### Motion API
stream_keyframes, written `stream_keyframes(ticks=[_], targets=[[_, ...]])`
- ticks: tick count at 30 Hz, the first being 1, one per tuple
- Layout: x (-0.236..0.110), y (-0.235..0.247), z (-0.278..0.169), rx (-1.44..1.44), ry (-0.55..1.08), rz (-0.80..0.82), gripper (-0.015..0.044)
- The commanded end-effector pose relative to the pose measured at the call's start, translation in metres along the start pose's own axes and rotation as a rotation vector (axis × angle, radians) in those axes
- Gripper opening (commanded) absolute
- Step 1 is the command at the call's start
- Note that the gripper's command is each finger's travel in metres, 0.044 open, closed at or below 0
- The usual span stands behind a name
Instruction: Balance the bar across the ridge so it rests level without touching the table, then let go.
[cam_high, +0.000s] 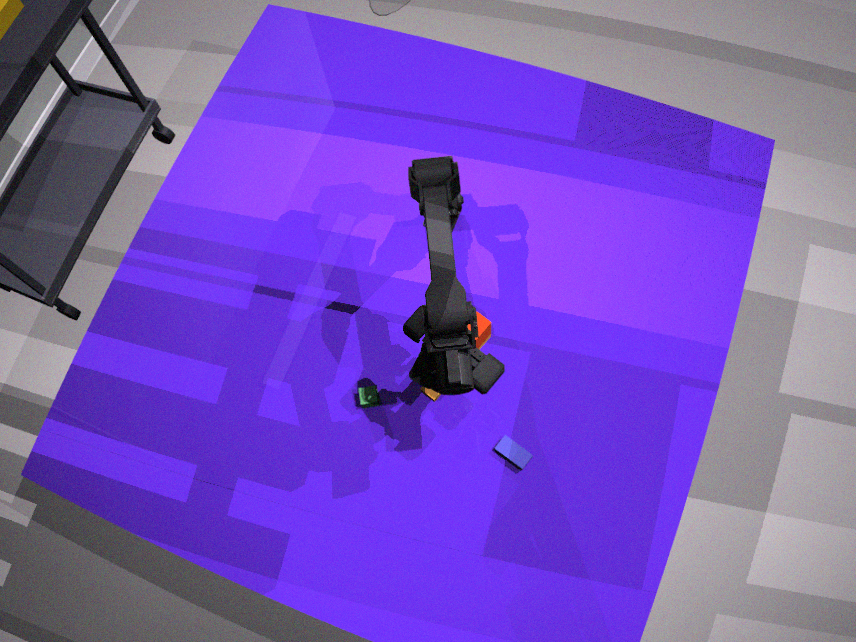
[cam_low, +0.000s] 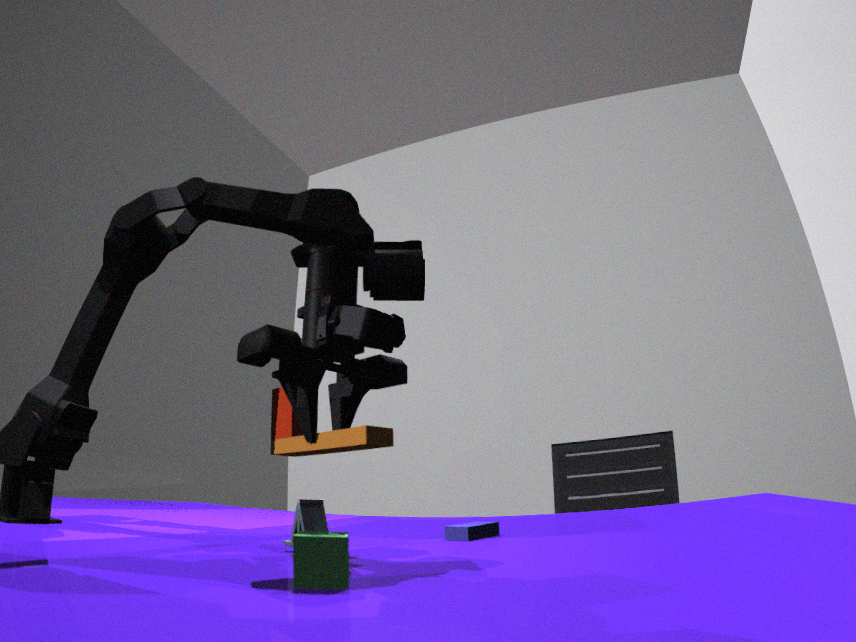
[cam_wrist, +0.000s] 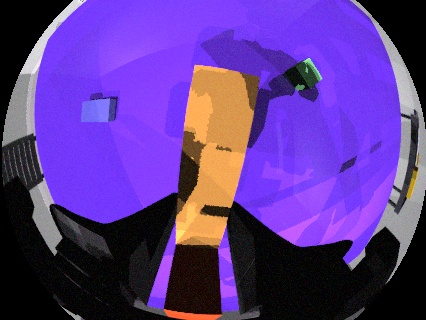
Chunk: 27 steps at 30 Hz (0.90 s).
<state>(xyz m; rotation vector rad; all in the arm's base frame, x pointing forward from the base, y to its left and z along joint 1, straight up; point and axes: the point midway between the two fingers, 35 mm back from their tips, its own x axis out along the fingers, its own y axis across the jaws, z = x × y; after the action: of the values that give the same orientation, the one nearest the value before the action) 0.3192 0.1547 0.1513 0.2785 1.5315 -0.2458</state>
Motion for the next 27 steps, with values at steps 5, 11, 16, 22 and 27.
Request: stream_keyframes(ticks=[5,11,16,22,27], targets=[[0.009,0.004,-0.001,0.004,-0.003,-0.001,0.0000],[0.019,0.004,-0.001,0.004,-0.003,-0.001,0.0000],[0.027,0.004,-0.001,0.004,-0.003,-0.001,0.0000],[0.037,0.003,-0.001,0.004,-0.003,-0.001,0.0000],[0.043,0.003,-0.001,0.004,-0.003,-0.001,0.0000]])
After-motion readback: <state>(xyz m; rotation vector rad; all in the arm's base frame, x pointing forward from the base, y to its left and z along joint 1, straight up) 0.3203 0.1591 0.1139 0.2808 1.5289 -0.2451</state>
